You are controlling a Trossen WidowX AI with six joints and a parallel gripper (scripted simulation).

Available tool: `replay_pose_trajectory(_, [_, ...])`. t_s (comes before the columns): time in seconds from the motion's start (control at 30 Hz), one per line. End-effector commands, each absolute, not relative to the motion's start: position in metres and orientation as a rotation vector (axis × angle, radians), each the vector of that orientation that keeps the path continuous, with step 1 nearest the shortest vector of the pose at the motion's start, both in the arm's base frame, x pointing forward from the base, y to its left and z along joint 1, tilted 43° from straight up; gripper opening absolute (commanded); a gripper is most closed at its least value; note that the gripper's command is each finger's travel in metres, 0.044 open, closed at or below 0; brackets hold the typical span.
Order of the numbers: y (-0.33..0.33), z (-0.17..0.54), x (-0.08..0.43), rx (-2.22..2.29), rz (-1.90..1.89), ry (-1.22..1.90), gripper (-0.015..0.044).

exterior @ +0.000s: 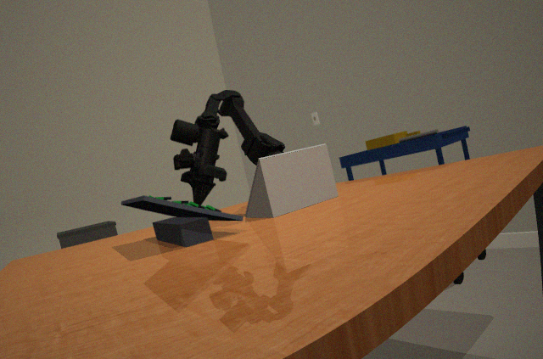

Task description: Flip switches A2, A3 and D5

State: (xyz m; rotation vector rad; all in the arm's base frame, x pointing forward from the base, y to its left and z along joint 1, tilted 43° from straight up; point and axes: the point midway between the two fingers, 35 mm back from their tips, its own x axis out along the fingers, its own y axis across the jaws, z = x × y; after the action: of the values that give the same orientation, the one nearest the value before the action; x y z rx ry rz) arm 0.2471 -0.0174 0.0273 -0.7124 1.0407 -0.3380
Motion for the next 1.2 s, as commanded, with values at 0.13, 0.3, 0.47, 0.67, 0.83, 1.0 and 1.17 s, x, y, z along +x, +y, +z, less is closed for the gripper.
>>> replay_pose_trajectory(0.13, [-0.0173, 0.026, 0.2475, -0.713, -0.331, 1.043, 0.0])
replay_pose_trajectory(0.3, [-0.0177, 0.0255, 0.2478, -0.713, -0.331, 1.043, 0.0])
replay_pose_trajectory(0.47, [-0.0181, 0.0251, 0.2481, -0.713, -0.331, 1.043, 0.0])
replay_pose_trajectory(0.67, [-0.0185, 0.0245, 0.2485, -0.713, -0.331, 1.043, 0.0])
replay_pose_trajectory(0.83, [-0.0189, 0.0241, 0.2488, -0.713, -0.331, 1.043, 0.0])
replay_pose_trajectory(1.0, [-0.0193, 0.0236, 0.2491, -0.713, -0.331, 1.043, 0.0])
replay_pose_trajectory(1.17, [-0.0197, 0.0232, 0.2494, -0.713, -0.331, 1.043, 0.0])
